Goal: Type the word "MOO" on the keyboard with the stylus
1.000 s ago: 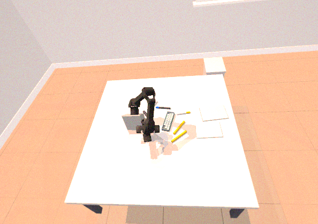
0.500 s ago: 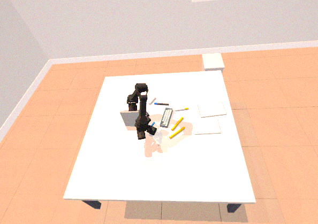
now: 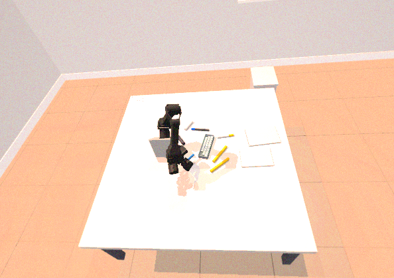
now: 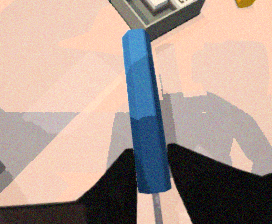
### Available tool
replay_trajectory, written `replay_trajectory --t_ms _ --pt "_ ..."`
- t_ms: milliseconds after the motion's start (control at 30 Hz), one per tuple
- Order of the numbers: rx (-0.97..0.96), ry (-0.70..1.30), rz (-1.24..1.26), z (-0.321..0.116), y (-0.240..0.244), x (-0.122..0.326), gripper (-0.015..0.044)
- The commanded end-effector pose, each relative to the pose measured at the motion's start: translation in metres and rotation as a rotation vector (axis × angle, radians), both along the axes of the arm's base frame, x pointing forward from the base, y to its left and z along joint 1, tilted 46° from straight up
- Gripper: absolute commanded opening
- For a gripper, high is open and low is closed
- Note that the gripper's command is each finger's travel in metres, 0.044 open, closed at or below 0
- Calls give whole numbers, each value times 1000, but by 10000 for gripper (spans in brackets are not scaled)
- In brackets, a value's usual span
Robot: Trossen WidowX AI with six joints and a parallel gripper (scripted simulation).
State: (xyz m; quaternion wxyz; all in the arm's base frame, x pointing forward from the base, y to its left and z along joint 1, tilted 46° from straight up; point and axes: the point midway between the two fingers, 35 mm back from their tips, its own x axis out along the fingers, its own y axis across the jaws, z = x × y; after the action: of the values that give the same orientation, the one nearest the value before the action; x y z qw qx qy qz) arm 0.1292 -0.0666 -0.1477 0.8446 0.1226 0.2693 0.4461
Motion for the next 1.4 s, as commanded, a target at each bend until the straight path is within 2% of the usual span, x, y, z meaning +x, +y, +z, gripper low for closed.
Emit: replay_trajectory --t_ms 0,933,1133,1367 --pt "2 2 -7 -4 3 2 0" --pt "4 0 -7 -32 32 6 0" --pt "5 1 0 -31 32 5 150" --pt "4 1 -1 -26 26 5 150"
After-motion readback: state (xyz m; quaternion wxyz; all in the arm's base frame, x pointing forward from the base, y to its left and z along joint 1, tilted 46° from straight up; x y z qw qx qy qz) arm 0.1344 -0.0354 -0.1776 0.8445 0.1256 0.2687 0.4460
